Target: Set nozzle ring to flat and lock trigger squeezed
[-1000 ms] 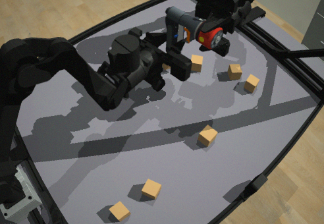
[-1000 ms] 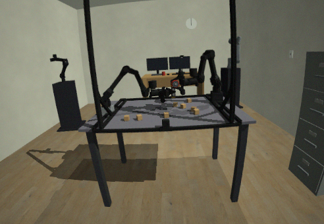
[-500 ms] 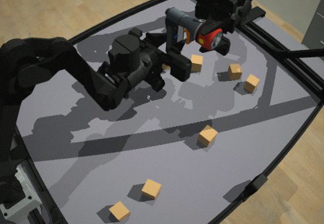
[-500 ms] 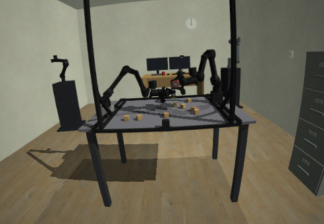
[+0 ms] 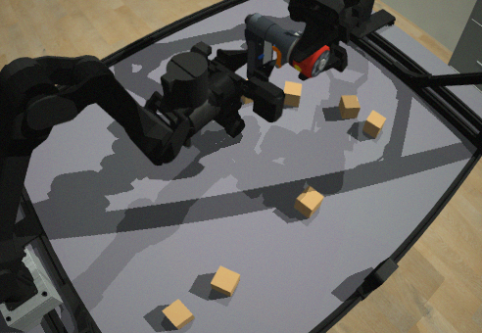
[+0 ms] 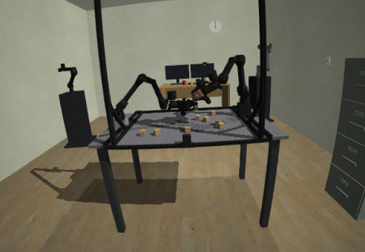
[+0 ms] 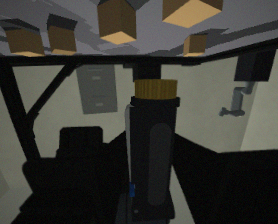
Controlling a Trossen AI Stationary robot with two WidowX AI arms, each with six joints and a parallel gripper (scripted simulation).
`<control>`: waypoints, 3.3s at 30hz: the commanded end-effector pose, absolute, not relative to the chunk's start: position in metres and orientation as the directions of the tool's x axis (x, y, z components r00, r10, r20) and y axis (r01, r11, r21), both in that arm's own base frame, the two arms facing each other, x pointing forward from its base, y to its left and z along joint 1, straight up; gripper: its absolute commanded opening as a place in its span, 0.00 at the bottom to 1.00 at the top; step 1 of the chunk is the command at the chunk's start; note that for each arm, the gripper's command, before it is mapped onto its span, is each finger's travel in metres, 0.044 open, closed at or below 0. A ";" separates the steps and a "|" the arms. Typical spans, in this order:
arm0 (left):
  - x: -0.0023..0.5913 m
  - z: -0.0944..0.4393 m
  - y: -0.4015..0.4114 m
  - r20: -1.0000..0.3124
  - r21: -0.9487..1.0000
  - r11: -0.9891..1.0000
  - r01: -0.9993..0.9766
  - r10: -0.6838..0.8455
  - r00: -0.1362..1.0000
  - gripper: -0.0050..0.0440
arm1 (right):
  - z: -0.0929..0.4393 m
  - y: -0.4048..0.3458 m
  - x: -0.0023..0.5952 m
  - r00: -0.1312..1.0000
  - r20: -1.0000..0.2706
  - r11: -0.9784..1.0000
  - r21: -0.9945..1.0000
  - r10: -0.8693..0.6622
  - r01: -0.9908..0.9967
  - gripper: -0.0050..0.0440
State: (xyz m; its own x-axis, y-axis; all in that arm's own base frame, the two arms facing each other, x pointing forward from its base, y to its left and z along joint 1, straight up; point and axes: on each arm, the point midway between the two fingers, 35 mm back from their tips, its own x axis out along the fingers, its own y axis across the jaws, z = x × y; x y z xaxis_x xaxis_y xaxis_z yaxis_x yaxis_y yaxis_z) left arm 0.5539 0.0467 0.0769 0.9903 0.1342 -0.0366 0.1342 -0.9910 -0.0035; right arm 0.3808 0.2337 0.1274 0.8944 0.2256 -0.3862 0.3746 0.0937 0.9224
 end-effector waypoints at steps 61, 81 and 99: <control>0.556 0.089 0.048 0.000 0.000 -0.990 0.140 0.140 0.990 0.10 | 0.130 0.233 0.381 0.225 -0.972 0.198 0.233 0.061 0.952 0.10; 0.556 0.089 0.048 0.000 0.000 -0.990 0.140 0.140 0.990 0.10 | 0.130 0.233 0.381 0.225 -0.972 0.198 0.233 0.061 0.952 0.10; 0.556 0.089 0.048 0.000 0.000 -0.990 0.140 0.140 0.990 0.10 | 0.130 0.233 0.381 0.225 -0.972 0.198 0.233 0.061 0.952 0.10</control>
State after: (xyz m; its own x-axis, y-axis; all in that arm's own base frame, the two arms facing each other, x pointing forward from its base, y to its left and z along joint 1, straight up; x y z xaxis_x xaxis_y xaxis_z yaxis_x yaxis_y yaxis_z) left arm 0.5547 0.0475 0.0792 0.9900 0.1379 -0.0291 0.1379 -0.9904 -0.0029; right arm 0.3815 0.2331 0.1329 0.2343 0.0610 -0.9703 0.9488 0.2030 0.2419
